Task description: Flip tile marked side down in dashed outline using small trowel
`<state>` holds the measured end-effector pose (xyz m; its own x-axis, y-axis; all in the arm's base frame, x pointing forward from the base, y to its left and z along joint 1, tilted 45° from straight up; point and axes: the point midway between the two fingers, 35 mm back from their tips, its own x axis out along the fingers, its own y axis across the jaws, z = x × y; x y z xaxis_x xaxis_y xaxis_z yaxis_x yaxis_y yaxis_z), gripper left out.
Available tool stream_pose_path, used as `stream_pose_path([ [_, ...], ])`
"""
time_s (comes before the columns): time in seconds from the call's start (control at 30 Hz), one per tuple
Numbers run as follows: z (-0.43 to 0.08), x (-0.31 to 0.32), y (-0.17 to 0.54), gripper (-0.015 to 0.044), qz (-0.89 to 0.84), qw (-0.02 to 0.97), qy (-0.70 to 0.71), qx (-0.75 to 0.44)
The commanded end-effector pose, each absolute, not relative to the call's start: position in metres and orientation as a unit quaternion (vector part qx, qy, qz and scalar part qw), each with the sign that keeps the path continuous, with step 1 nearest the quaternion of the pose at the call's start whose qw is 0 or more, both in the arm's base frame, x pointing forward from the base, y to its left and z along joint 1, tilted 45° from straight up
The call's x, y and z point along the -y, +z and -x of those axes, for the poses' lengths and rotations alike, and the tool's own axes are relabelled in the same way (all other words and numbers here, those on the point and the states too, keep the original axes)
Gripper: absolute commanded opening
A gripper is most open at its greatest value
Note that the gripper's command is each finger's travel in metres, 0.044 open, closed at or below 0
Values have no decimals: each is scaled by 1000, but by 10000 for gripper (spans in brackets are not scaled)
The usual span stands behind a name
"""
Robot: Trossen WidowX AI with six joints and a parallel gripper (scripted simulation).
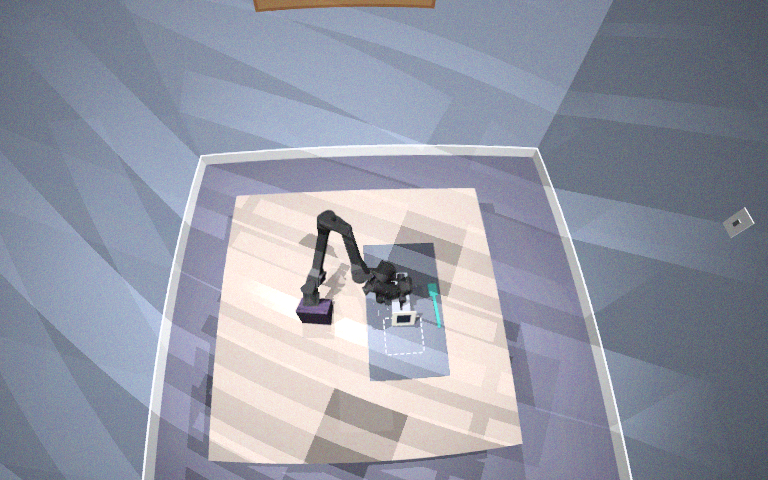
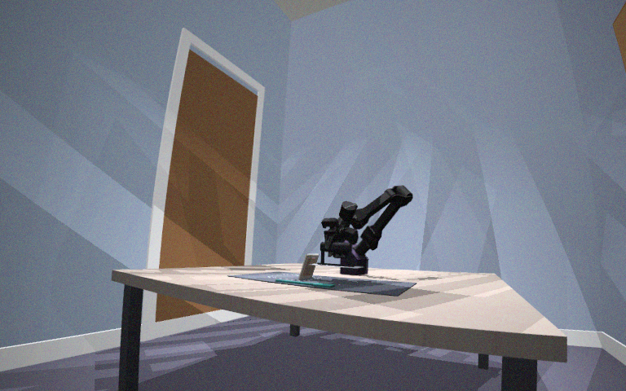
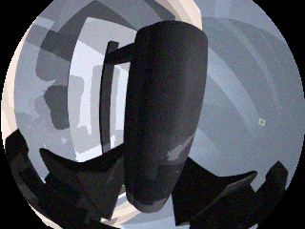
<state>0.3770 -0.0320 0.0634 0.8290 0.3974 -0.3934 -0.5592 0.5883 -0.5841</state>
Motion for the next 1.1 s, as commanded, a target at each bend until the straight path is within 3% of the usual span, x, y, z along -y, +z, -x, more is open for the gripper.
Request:
stream_pose_path([
  [0.0, -379, 42, 62, 0, 370, 885, 262, -107],
  [0.57, -380, 50, 50, 0, 370, 885, 262, -107],
  [1.07, -374, 28, 112, 0, 370, 885, 262, -107],
])
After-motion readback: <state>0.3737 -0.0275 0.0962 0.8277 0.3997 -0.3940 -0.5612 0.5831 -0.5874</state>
